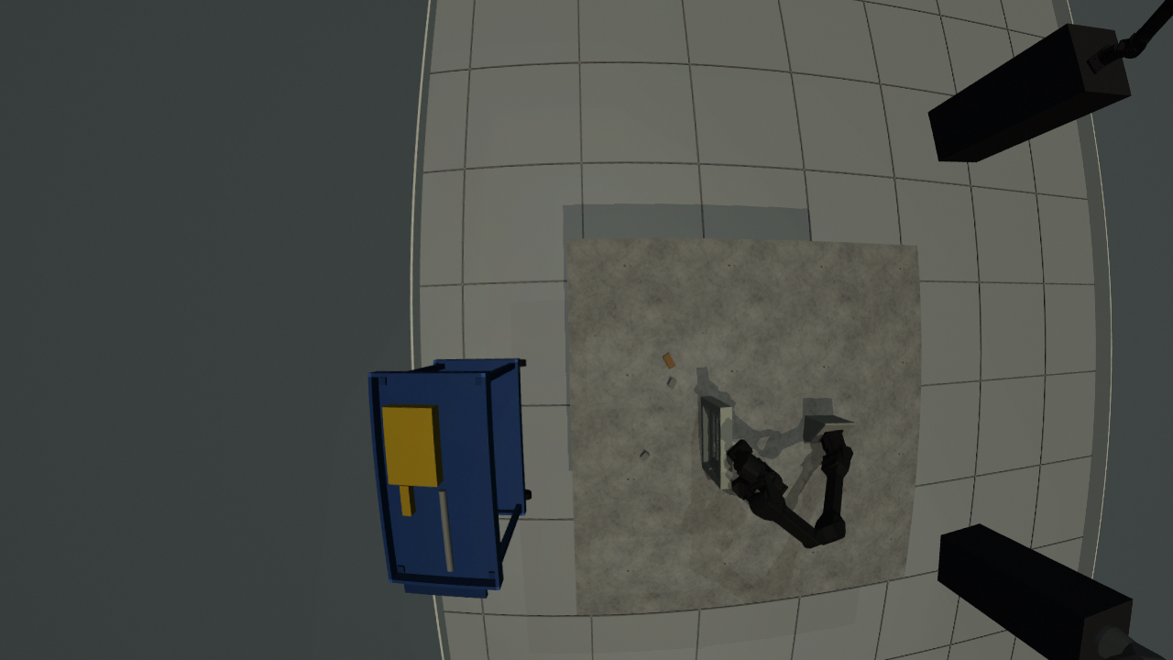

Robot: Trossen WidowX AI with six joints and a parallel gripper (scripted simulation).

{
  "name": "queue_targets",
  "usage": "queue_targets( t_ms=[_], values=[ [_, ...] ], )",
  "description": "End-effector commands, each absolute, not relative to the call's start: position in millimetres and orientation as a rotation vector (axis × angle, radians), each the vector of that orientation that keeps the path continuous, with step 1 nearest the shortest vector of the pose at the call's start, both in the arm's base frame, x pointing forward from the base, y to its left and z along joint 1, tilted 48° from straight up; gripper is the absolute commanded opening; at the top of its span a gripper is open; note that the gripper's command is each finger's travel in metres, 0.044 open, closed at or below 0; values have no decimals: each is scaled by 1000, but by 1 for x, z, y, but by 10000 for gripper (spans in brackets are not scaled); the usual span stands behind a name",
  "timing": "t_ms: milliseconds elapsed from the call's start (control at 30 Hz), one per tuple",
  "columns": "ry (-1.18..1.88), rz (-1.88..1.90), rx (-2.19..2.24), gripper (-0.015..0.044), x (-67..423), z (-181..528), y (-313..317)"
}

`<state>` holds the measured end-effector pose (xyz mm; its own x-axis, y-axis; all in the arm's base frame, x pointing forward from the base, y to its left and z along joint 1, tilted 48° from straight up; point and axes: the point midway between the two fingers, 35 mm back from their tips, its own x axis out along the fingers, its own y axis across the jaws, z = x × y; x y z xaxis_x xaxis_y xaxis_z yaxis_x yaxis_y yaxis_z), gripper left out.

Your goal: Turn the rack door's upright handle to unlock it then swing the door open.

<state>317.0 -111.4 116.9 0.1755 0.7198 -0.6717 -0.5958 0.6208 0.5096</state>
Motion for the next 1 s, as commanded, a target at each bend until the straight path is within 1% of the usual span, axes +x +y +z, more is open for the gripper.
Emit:
queue_targets(
  t_ms=[0, 500, 967],
  values=[
    [1143, 818, 330, 288, 317, 116, -111],
    [1419, 362, 941, 288, 317, 116, -111],
    [1572, -153, 1492, 288, 317, 116, -111]
  ],
)
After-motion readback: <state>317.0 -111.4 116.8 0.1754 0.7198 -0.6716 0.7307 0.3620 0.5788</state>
